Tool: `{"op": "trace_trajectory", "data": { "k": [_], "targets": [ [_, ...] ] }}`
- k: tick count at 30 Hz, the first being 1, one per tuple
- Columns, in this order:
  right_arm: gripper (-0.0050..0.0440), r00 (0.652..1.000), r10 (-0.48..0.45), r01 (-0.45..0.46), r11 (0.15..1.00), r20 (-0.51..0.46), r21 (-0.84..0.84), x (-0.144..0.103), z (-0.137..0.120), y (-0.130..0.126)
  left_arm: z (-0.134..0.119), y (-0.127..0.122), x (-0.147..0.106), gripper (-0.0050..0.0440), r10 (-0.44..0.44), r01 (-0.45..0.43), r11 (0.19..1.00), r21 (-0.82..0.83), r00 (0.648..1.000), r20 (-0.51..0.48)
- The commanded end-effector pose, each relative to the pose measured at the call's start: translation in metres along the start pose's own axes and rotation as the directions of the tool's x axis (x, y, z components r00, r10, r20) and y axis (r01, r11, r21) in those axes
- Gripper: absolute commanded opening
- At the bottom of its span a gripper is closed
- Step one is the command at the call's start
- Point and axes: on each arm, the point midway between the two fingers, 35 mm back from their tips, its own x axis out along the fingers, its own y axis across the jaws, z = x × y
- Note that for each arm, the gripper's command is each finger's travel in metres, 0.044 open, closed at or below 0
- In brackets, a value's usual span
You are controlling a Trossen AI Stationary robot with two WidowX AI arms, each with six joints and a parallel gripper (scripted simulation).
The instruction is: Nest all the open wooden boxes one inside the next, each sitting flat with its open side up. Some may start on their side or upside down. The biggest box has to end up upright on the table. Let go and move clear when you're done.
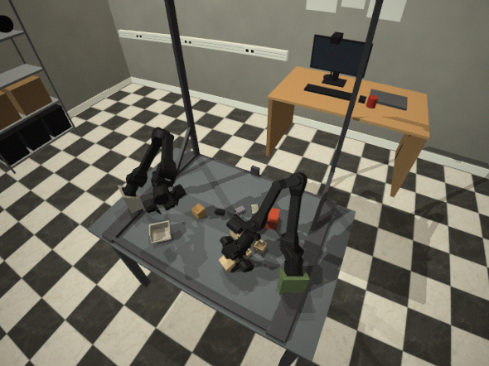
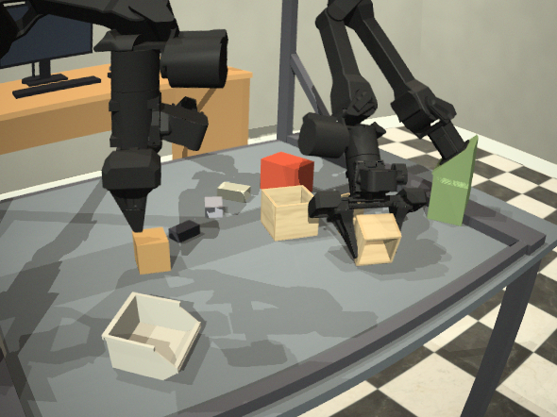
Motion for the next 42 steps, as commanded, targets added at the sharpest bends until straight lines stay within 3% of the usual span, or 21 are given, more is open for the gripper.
{"op": "trace_trajectory", "data": {
  "k": [1,6,9,13,17,24,25,35,37,42],
  "targets": [
    [0.0400,1.000,0.000,0.000,1.000,0.012,-0.009,-0.003,0.001,0.001,-0.003,-0.004,-0.004,-0.0050,-0.020,0.021,1.000,-0.002,0.995,0.098],
    [0.0400,1.000,0.000,0.000,1.000,0.012,-0.009,-0.003,0.001,0.001,-0.005,-0.001,-0.001,-0.0050,-0.003,0.003,1.000,-0.002,0.993,0.121],
    [0.0400,1.000,0.000,0.000,1.000,0.012,-0.009,-0.003,0.001,0.001,-0.009,-0.001,-0.001,-0.0050,-0.003,0.003,1.000,-0.002,0.978,0.207],
    [0.0400,1.000,0.000,0.000,1.000,0.012,-0.009,-0.003,0.001,0.001,-0.011,-0.003,-0.001,-0.0050,-0.008,0.009,1.000,-0.003,0.968,0.249],
    [0.0400,1.000,0.000,0.000,1.000,0.012,-0.009,-0.003,0.001,0.001,-0.016,-0.004,-0.001,-0.0050,-0.013,0.015,1.000,-0.003,0.937,0.349],
    [0.0400,1.000,0.000,0.000,1.000,0.012,-0.009,-0.003,0.001,0.001,-0.020,-0.004,0.003,-0.0050,-0.013,0.015,1.000,-0.003,0.935,0.354],
    [0.0400,1.000,0.000,0.000,1.000,0.012,-0.009,-0.003,0.001,0.001,-0.020,-0.004,0.003,0.0024,-0.013,0.015,1.000,-0.003,0.935,0.354],
    [0.0400,1.000,0.000,0.000,1.000,0.012,-0.009,-0.003,0.001,0.001,-0.019,-0.004,0.002,0.0264,-0.014,0.015,1.000,-0.002,0.936,0.352],
    [0.0400,1.000,0.000,0.000,1.000,0.012,-0.009,-0.003,0.001,0.001,-0.019,-0.004,0.002,0.0264,-0.014,0.015,1.000,-0.002,0.936,0.352],
    [0.0400,1.000,0.000,0.000,1.000,0.012,-0.009,-0.003,0.001,0.001,-0.019,-0.004,0.002,0.0384,-0.014,0.015,1.000,-0.002,0.936,0.352]
  ]
}}
